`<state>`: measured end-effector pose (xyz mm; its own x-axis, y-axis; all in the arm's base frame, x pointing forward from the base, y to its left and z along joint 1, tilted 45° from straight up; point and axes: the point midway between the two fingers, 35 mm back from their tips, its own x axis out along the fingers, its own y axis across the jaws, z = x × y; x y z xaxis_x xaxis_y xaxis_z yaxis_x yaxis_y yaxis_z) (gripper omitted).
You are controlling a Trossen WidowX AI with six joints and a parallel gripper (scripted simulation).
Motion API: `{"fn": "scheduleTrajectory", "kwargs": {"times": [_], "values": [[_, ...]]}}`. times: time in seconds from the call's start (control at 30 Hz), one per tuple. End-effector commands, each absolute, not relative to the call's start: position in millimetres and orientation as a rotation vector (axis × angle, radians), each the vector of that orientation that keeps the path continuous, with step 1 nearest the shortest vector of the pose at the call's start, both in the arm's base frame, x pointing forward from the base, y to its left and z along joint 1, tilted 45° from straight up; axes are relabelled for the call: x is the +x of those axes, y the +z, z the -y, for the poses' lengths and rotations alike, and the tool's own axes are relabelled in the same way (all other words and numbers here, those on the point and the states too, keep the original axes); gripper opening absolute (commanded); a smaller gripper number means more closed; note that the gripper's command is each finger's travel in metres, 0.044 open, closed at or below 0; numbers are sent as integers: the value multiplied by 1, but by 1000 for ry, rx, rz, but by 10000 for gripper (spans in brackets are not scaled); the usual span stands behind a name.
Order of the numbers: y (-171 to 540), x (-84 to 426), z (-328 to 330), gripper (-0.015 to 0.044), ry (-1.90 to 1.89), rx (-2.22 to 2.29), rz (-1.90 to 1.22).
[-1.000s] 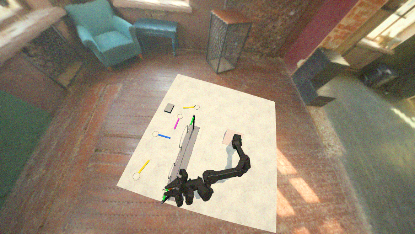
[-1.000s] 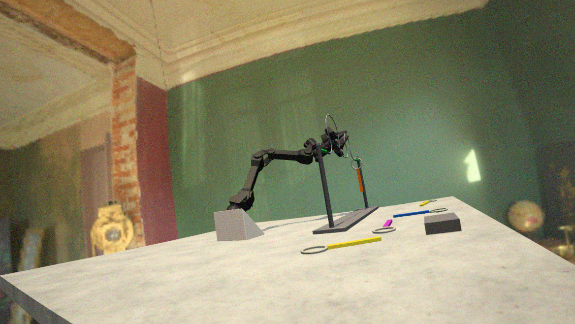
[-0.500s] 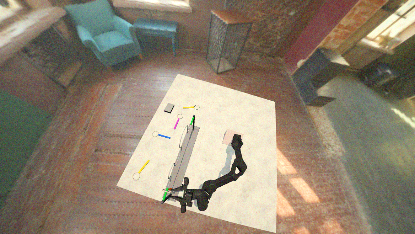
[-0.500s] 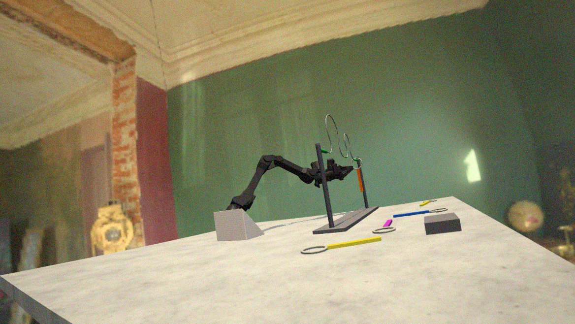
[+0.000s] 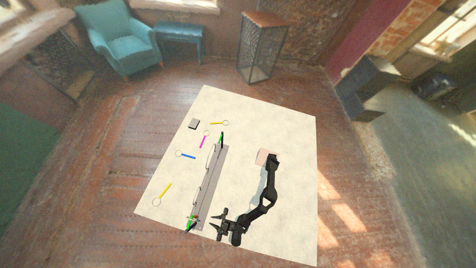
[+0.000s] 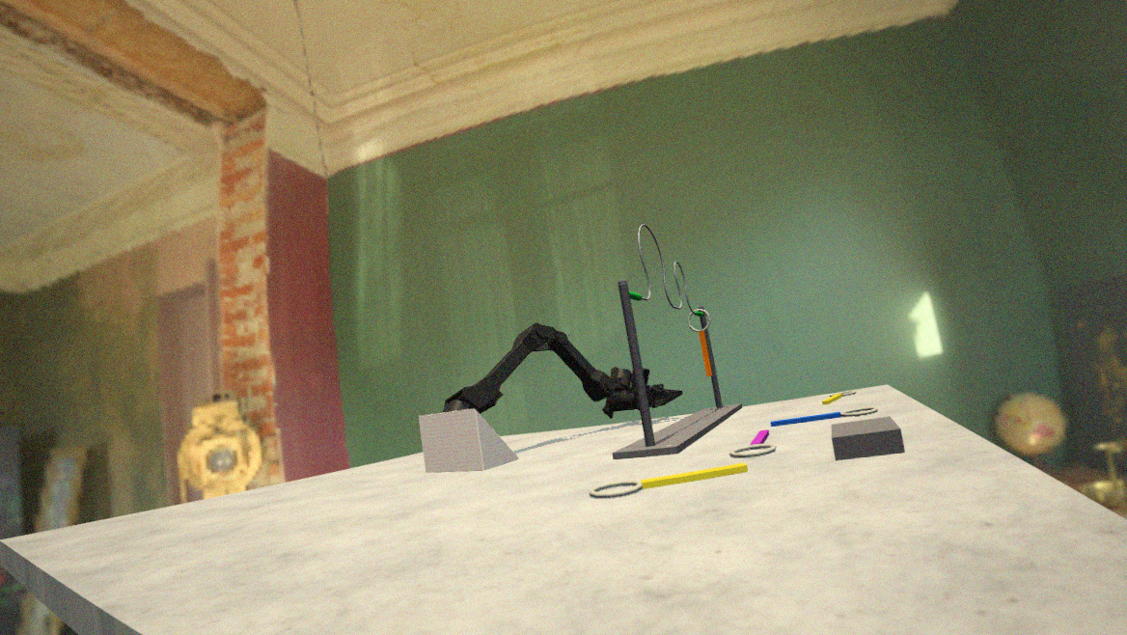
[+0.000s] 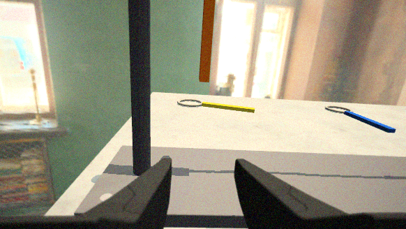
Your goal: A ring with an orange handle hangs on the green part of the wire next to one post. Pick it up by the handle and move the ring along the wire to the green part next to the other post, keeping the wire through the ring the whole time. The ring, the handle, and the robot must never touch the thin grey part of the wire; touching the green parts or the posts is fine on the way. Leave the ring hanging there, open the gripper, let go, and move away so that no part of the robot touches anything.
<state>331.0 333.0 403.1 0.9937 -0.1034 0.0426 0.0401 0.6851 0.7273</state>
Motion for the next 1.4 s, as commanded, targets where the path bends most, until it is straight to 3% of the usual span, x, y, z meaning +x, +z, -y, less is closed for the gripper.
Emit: {"fn": "scheduleTrajectory", "kwargs": {"times": [0.0, 0.27, 1.37], "values": [[401, 330, -331, 160, -104, 826, 87], [437, 371, -291, 160, -102, 824, 93], [441, 413, -286, 160, -101, 823, 96]]}}
